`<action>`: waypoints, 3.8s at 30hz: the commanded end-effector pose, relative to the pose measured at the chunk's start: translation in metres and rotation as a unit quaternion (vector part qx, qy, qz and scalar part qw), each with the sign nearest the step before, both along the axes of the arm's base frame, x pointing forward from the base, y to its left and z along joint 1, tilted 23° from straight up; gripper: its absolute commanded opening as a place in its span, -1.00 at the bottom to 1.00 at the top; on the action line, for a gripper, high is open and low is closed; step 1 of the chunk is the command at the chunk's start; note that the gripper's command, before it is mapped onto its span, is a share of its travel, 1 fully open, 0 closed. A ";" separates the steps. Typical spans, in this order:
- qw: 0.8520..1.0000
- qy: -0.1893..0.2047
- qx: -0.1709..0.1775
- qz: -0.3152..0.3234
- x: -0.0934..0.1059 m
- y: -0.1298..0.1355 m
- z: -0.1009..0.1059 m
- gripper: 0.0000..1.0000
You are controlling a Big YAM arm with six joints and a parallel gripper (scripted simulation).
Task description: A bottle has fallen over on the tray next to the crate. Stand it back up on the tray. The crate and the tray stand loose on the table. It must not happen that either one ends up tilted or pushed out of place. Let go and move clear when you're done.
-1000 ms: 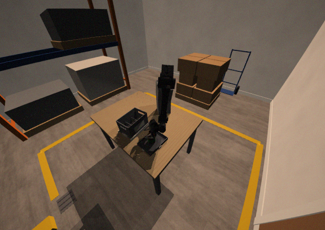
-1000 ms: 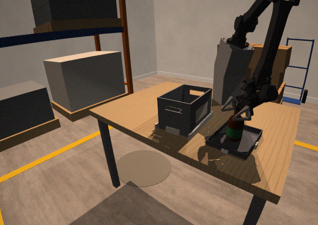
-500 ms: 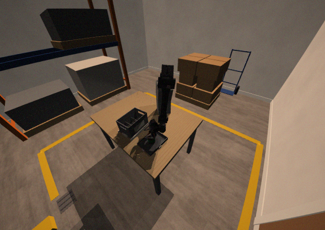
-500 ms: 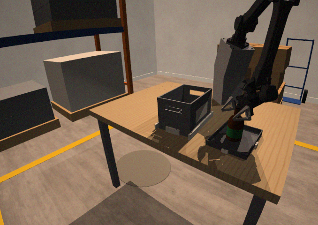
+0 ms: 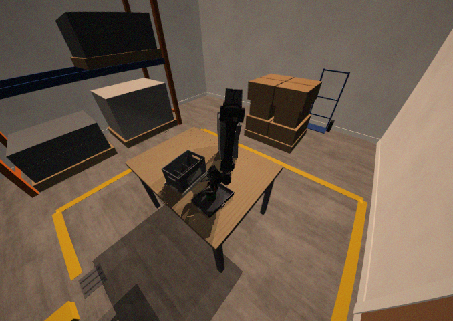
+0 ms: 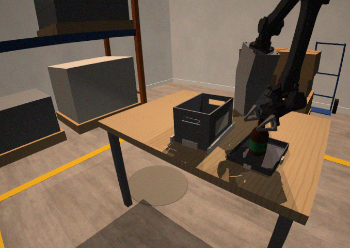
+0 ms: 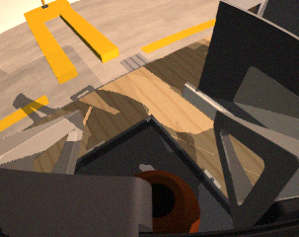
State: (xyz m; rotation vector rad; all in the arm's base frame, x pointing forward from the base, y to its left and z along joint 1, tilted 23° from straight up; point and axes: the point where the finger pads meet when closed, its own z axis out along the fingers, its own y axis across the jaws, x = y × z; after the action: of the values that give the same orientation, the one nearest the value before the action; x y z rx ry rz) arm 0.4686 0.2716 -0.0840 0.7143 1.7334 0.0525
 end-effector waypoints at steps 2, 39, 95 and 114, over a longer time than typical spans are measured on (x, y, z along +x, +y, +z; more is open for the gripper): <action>1.000 0.001 -0.002 0.001 -0.001 -0.002 0.014 1.00; 1.000 0.000 -0.002 -0.004 -0.013 -0.032 0.080 1.00; 1.000 0.001 -0.003 -0.004 -0.015 -0.036 0.089 -1.00; 1.000 0.001 -0.003 -0.004 -0.015 -0.036 0.089 -1.00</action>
State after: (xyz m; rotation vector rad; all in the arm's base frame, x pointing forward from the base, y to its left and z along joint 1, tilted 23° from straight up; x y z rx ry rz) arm 0.4491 0.2428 0.0006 0.7109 1.7352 0.0556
